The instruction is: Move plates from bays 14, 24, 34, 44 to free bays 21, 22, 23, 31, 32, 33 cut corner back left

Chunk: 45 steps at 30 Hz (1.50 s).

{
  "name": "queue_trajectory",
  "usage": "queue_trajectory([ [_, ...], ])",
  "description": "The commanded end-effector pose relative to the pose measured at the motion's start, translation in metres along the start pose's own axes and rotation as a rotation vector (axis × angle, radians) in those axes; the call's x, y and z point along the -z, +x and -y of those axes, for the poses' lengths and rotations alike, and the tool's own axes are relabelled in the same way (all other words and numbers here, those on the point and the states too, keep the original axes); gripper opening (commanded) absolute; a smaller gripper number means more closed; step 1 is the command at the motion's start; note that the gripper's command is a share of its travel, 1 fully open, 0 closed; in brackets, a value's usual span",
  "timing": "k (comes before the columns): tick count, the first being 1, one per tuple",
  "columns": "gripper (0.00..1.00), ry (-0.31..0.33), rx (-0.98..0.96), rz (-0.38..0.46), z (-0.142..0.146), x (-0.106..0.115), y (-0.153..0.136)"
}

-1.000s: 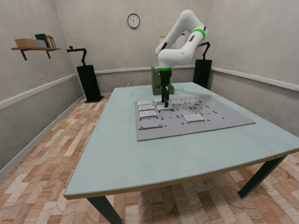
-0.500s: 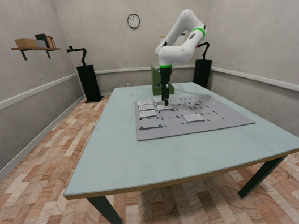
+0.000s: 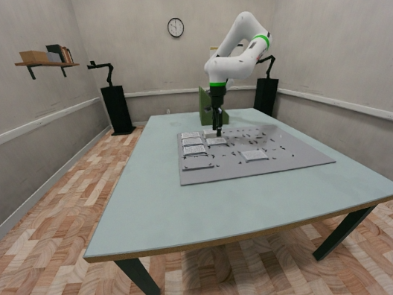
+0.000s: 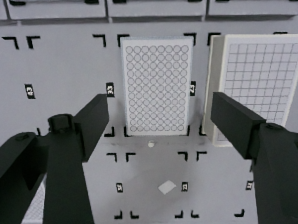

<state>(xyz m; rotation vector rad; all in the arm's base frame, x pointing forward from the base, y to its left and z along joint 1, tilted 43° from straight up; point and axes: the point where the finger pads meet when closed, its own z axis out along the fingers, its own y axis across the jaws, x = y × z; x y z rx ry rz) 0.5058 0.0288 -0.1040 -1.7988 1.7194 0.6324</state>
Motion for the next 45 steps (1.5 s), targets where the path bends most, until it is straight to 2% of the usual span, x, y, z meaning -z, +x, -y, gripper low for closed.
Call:
queue_trajectory([
  [1,0.7,0.001,0.0,-0.001,0.001,0.004,0.0],
  [13,0.7,0.001,0.0,-0.001,0.001,0.004,0.0],
  [45,0.7,0.001,0.001,-0.001,0.0,0.005,0.112],
])
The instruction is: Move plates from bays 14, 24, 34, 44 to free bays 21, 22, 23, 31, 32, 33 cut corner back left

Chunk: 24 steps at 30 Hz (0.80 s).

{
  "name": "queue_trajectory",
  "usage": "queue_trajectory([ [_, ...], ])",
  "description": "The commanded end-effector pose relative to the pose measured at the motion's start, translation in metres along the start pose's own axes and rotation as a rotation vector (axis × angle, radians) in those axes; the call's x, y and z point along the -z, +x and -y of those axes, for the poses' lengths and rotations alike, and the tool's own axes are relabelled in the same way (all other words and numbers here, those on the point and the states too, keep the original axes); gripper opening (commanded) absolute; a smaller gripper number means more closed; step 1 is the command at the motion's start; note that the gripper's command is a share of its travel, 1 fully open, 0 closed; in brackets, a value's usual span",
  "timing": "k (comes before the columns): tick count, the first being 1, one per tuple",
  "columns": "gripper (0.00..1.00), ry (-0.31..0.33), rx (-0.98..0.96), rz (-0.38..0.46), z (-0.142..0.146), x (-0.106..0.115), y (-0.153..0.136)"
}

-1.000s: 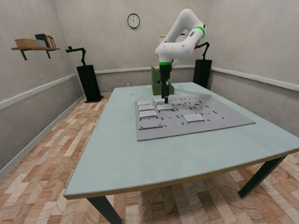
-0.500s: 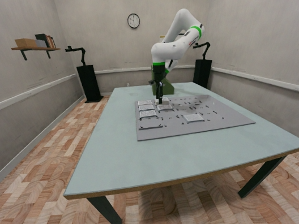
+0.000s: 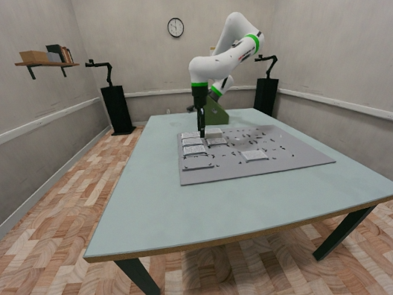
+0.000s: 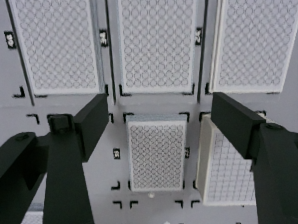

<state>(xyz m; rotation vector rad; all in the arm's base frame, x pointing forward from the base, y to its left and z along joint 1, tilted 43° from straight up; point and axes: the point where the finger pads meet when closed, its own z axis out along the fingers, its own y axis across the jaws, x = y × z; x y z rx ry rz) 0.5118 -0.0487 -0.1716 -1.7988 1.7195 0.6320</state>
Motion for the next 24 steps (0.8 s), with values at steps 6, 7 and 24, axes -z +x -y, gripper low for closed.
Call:
queue_trajectory([
  [6,0.7,0.001,0.001,-0.001,0.001,0.001,0.033],
  [7,0.7,0.001,0.001,-0.001,0.001,0.001,0.037],
  [24,0.7,0.001,0.001,-0.001,0.001,0.0,0.062],
])
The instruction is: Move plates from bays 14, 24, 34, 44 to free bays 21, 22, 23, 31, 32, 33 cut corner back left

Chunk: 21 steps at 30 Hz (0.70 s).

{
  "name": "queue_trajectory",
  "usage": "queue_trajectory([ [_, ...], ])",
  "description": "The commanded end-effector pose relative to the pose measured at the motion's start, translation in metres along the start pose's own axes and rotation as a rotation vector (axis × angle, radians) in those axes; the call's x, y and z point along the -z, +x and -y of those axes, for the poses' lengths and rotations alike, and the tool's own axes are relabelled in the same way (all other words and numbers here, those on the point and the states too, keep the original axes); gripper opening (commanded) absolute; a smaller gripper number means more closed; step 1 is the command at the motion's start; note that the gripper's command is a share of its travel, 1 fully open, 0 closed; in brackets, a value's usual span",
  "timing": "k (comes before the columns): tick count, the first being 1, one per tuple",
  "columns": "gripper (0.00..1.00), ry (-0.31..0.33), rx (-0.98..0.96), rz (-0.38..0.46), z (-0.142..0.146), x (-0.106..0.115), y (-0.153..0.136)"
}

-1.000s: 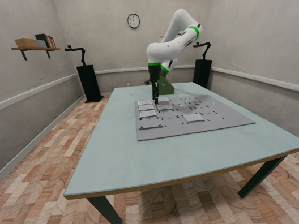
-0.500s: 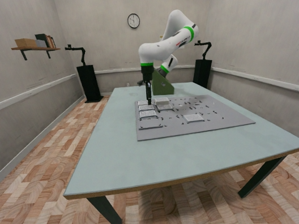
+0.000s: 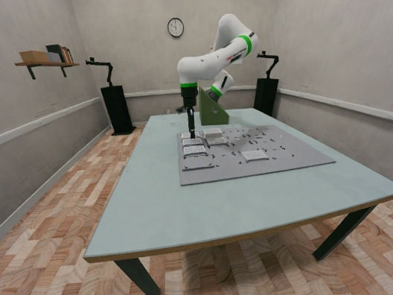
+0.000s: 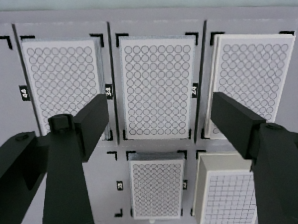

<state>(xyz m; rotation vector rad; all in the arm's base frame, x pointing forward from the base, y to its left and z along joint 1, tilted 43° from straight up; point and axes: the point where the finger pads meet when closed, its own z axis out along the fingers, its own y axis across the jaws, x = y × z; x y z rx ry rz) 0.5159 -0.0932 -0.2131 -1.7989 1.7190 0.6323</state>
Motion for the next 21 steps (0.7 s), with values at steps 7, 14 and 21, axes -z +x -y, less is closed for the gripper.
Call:
queue_trajectory([
  [7,0.7,0.001,0.0,-0.001,0.001,-0.007,0.001],
  [14,0.7,0.001,0.0,-0.001,0.001,-0.016,0.001],
  [21,0.7,0.001,0.0,-0.001,0.001,-0.023,0.001],
])
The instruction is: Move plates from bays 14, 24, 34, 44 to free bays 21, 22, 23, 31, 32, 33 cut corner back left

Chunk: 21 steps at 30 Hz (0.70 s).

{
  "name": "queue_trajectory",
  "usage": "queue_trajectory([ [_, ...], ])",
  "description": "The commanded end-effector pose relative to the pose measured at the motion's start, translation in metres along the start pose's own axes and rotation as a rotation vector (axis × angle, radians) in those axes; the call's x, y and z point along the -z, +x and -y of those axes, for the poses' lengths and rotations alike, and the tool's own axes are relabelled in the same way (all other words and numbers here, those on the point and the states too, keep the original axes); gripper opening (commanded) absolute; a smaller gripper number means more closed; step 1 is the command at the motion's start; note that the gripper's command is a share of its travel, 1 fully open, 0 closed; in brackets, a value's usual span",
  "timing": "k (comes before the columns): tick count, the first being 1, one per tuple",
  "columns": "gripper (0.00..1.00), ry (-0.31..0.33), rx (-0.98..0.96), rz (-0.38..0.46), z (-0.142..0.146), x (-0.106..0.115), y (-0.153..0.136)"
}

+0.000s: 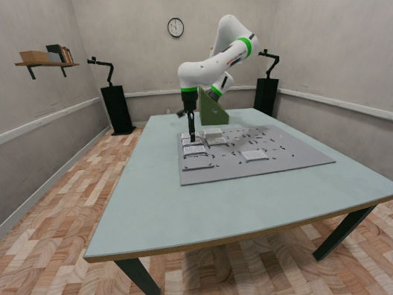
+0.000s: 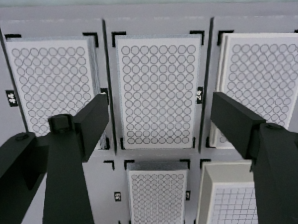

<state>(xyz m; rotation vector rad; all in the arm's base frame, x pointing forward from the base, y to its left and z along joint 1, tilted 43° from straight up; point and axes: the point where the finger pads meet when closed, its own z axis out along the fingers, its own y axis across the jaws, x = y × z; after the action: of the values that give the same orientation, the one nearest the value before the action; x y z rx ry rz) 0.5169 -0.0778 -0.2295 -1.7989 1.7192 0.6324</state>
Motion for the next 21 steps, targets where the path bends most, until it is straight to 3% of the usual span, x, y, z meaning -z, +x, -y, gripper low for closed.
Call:
queue_trajectory([
  [1,0.7,0.001,0.0,-0.001,0.0006,-0.0016,0.0005],
  [21,0.7,0.001,0.0,-0.001,0.0006,-0.0101,0.0005],
])
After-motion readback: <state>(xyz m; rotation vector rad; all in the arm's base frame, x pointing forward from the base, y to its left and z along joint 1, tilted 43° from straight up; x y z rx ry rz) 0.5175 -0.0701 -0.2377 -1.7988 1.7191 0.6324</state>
